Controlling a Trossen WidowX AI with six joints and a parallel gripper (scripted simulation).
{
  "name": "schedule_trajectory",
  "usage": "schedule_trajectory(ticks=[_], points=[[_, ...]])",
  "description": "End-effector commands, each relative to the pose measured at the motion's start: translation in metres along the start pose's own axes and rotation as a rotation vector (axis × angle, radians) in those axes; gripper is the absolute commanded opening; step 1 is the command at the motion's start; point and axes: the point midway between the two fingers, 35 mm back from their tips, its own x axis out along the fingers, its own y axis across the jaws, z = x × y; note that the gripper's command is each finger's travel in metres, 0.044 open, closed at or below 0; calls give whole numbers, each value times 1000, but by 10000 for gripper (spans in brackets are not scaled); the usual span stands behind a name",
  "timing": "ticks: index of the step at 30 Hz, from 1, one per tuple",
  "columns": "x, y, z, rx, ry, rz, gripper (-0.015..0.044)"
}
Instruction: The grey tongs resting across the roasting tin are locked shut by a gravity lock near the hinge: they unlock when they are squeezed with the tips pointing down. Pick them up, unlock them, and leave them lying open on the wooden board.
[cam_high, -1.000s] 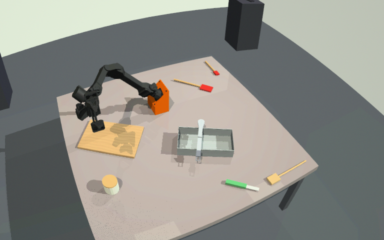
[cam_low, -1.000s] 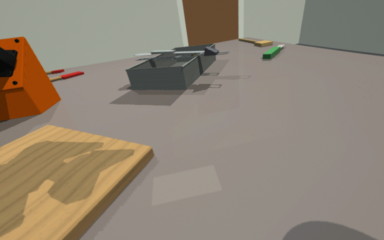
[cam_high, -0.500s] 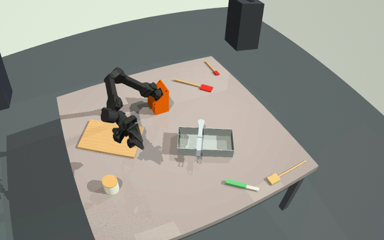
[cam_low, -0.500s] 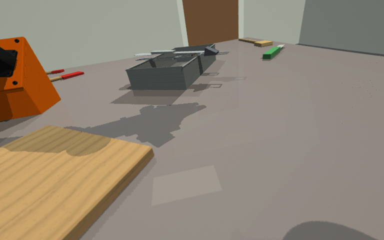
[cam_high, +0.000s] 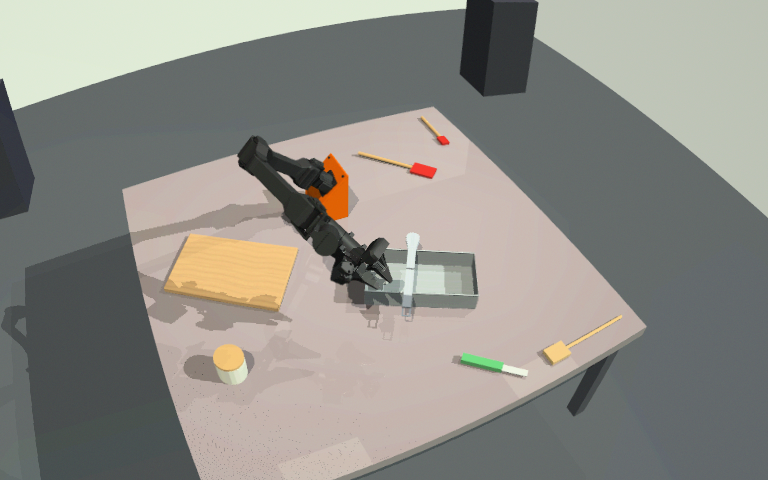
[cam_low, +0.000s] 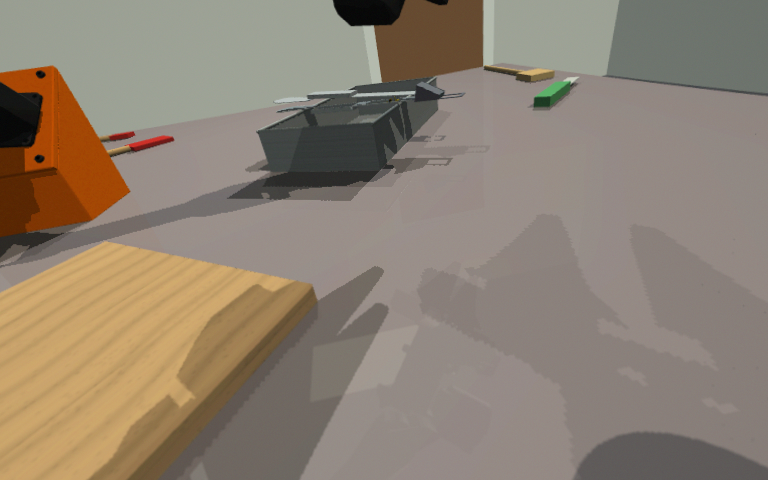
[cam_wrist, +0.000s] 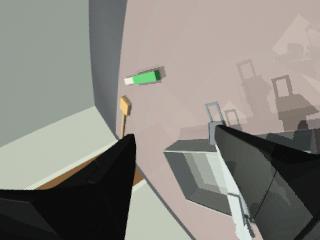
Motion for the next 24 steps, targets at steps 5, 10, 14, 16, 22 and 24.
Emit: schedule_trajectory(ticks=[5,10,14,16,22,24], points=[[38,-53,-106,-251,155,-309,260],[42,-72,-136,-352,196,-405,260],[43,-70,-132,-352,196,-405,260],[46,-68,-128,-352,195,-405,260],[46,-67,-128,-352,195,-405,260],[48,-68,-128,-352,195,-405,260]])
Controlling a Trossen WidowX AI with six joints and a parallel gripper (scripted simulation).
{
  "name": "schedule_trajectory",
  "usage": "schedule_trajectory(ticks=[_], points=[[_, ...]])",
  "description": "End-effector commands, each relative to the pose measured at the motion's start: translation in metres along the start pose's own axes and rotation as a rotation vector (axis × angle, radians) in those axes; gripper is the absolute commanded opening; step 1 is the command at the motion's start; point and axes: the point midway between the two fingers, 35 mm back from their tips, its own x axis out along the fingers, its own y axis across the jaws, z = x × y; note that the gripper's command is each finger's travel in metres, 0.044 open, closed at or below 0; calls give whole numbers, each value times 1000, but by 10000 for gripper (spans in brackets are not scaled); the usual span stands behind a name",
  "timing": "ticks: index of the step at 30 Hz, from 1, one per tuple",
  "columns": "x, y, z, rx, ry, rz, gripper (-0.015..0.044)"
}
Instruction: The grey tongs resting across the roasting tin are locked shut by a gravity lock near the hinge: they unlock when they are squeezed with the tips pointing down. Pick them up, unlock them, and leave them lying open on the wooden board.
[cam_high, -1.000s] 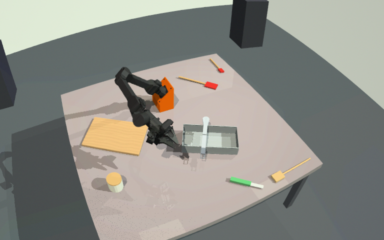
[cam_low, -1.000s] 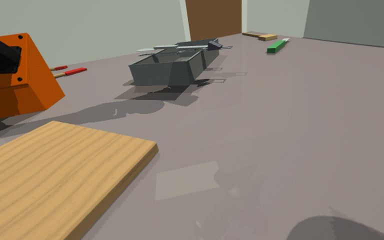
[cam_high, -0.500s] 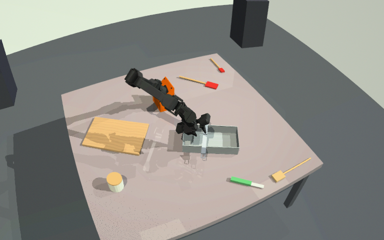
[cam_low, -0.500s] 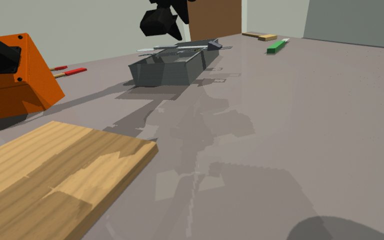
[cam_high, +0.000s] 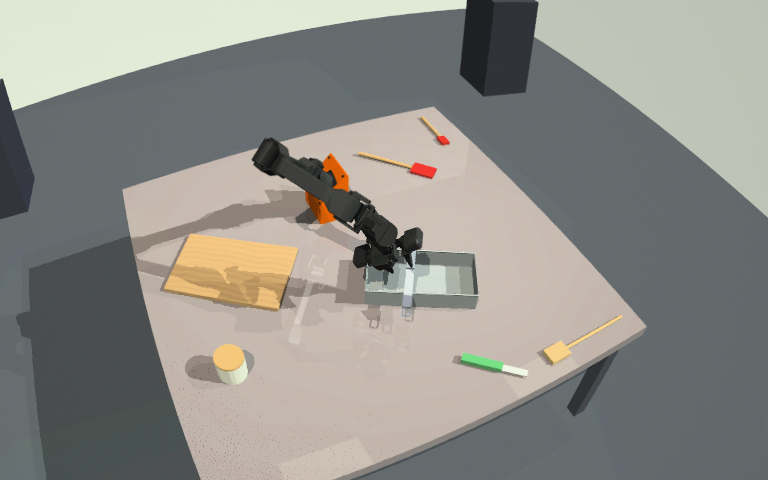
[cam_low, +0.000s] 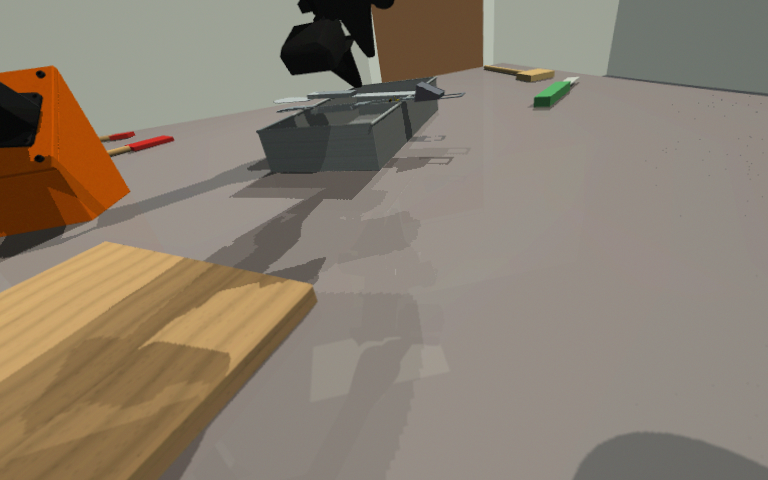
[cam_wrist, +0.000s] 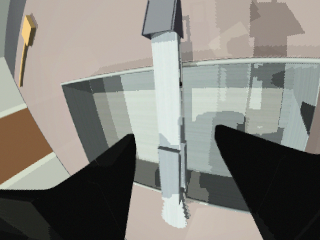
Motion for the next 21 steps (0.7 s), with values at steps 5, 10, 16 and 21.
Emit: schedule_trajectory(ticks=[5,10,16,21], points=[[10,0,0,-8,3,-7,260],[19,1,1,-8,3,-7,260],[28,1,1,-8,2,-7,260],[36,1,1,-8,2,-7,260]])
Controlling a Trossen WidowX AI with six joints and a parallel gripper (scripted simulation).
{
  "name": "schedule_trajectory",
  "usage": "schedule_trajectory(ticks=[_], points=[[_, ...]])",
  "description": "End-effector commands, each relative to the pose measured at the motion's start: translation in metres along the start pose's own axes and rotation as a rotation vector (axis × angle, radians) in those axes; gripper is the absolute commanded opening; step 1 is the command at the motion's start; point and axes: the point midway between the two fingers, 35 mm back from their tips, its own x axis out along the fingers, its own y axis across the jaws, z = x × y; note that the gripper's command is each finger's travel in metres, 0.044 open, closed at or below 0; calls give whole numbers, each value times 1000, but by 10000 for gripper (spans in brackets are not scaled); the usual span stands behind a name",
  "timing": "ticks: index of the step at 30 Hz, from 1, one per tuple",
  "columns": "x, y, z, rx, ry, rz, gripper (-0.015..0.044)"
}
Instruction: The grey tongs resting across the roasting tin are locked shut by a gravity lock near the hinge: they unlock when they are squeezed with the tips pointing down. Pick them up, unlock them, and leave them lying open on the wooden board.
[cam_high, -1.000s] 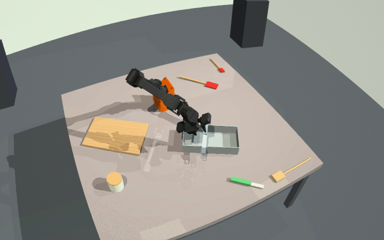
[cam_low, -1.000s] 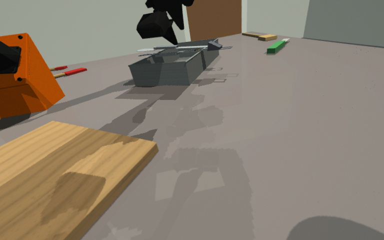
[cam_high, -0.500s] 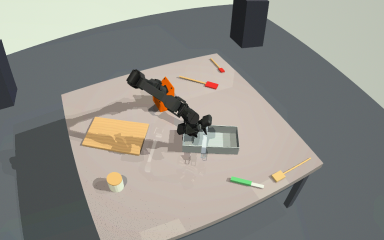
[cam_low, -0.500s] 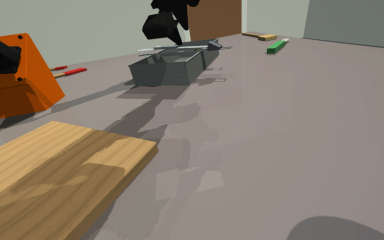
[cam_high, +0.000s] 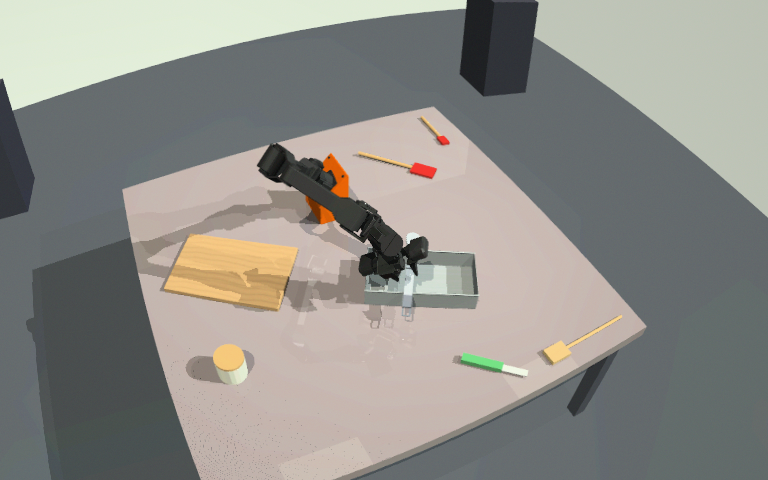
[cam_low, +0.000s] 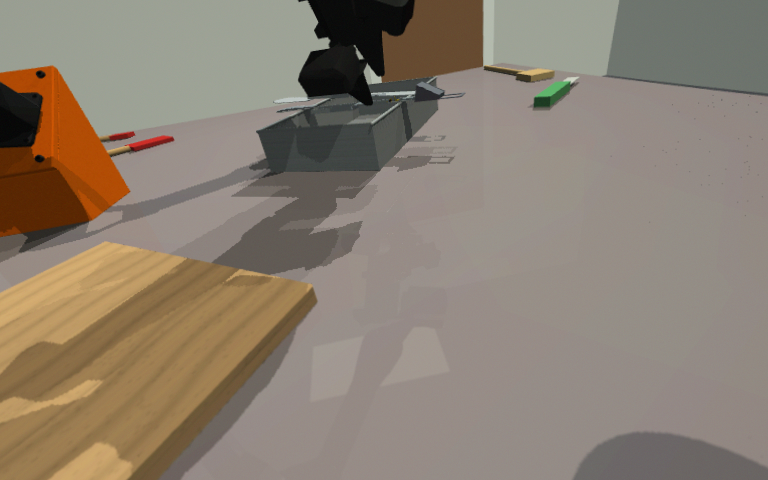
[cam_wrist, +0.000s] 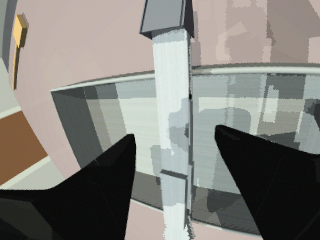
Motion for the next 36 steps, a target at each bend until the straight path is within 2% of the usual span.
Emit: schedule_trajectory(ticks=[1,29,35,36], points=[[8,1,-2,-7,6,-1,260],[52,-1,-3,-7,4,-1,260],[47,-2,-1,0,-1,-3,103],[47,-2,-1,0,-1,-3,96]])
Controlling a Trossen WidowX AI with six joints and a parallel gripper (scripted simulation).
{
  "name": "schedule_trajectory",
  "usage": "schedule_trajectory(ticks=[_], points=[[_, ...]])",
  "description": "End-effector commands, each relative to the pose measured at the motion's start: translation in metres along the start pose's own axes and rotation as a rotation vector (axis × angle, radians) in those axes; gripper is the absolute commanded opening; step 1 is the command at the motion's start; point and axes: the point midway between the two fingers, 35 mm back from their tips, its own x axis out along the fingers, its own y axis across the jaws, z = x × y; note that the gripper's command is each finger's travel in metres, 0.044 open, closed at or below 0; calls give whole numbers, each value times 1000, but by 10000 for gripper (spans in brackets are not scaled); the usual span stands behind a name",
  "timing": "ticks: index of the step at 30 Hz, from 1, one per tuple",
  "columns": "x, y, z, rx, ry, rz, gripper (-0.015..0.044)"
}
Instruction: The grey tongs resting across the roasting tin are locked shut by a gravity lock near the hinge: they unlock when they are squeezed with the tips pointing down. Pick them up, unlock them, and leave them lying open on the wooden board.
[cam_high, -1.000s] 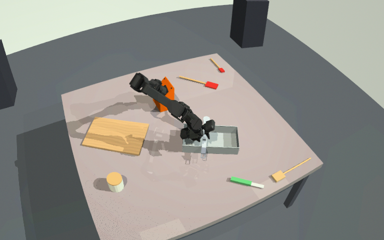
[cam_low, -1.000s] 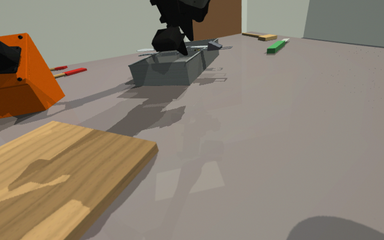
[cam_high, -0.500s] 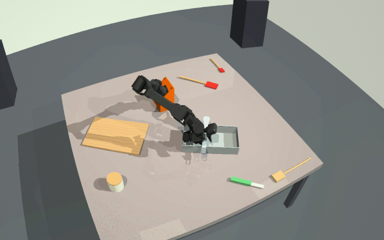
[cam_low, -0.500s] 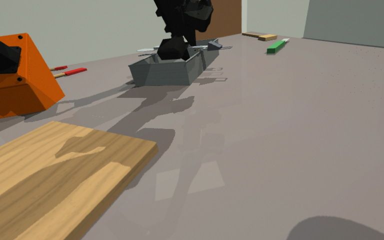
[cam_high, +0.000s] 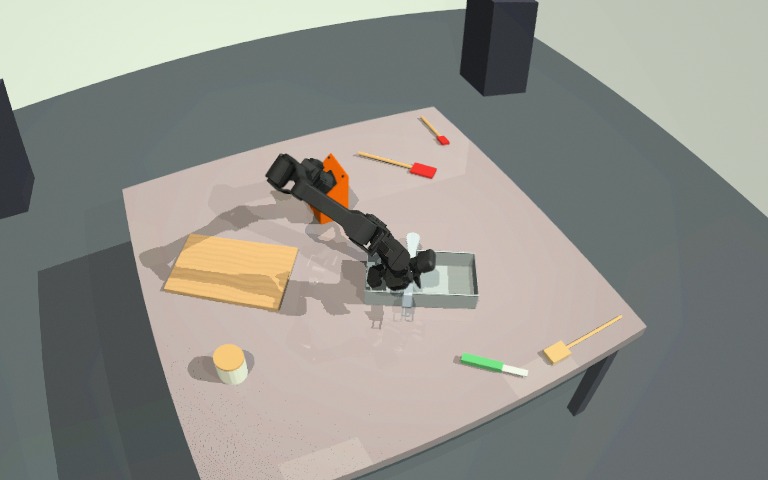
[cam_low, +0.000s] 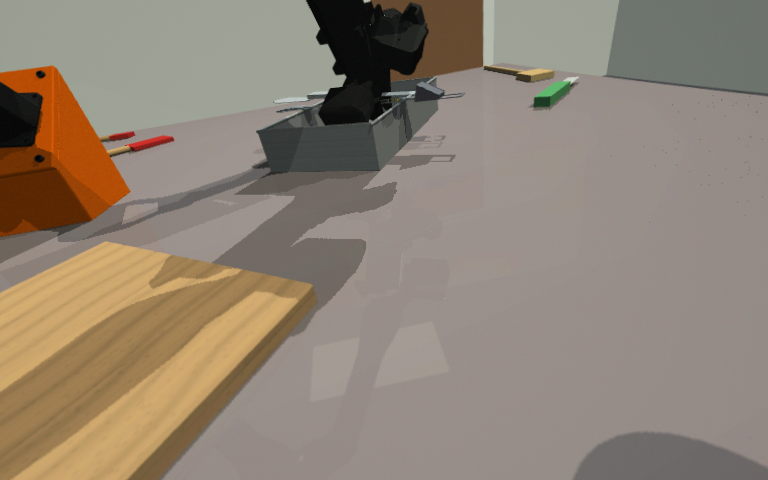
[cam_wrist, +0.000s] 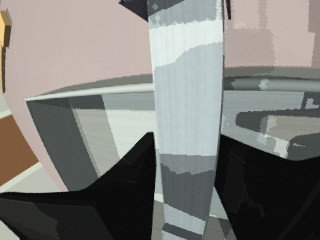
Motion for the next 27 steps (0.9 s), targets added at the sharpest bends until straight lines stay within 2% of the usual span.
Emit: schedule_trajectory(ticks=[1,8,15,21,27], points=[[-1,0,0,1,-1,1,89],[-1,0,0,1,-1,1,43],[-8,5,1,0,0,1,-141],[-64,37,1,-5,6,5,-150],[-67,39,0,-6,7,5,-150]])
